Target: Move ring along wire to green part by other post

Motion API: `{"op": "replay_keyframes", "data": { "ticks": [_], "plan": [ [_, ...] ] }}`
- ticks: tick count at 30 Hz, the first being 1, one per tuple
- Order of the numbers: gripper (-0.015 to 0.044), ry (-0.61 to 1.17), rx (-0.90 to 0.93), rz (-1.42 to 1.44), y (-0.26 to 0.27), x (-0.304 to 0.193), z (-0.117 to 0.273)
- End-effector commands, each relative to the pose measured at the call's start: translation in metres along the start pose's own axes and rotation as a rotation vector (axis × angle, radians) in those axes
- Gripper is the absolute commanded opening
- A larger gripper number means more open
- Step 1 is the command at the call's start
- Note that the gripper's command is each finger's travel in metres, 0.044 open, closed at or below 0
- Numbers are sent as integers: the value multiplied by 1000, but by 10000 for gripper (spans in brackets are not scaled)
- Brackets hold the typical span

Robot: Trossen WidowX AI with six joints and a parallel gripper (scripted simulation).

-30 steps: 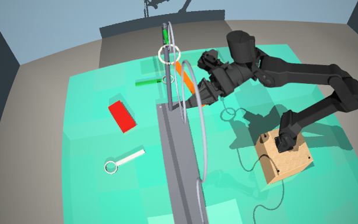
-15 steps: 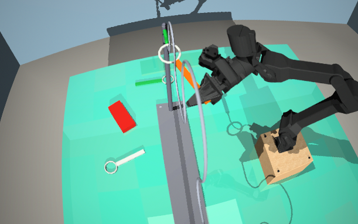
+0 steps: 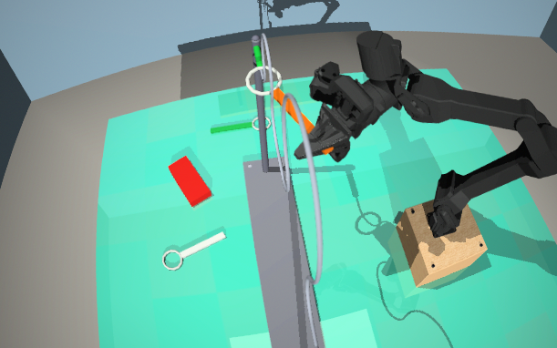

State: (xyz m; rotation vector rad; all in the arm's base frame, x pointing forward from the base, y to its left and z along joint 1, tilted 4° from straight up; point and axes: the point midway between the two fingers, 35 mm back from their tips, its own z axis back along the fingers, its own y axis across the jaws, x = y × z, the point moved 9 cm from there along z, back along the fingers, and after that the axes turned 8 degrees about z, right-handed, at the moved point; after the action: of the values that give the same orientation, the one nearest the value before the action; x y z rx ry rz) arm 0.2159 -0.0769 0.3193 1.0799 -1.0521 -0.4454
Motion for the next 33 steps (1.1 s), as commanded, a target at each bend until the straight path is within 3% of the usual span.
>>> {"op": "replay_keyframes", "data": {
  "ticks": [1,33],
  "plan": [
    [-150,-1,22,-10,7,0,1],
    [-150,-42,229,-382,51,15,5]
  ]
}}
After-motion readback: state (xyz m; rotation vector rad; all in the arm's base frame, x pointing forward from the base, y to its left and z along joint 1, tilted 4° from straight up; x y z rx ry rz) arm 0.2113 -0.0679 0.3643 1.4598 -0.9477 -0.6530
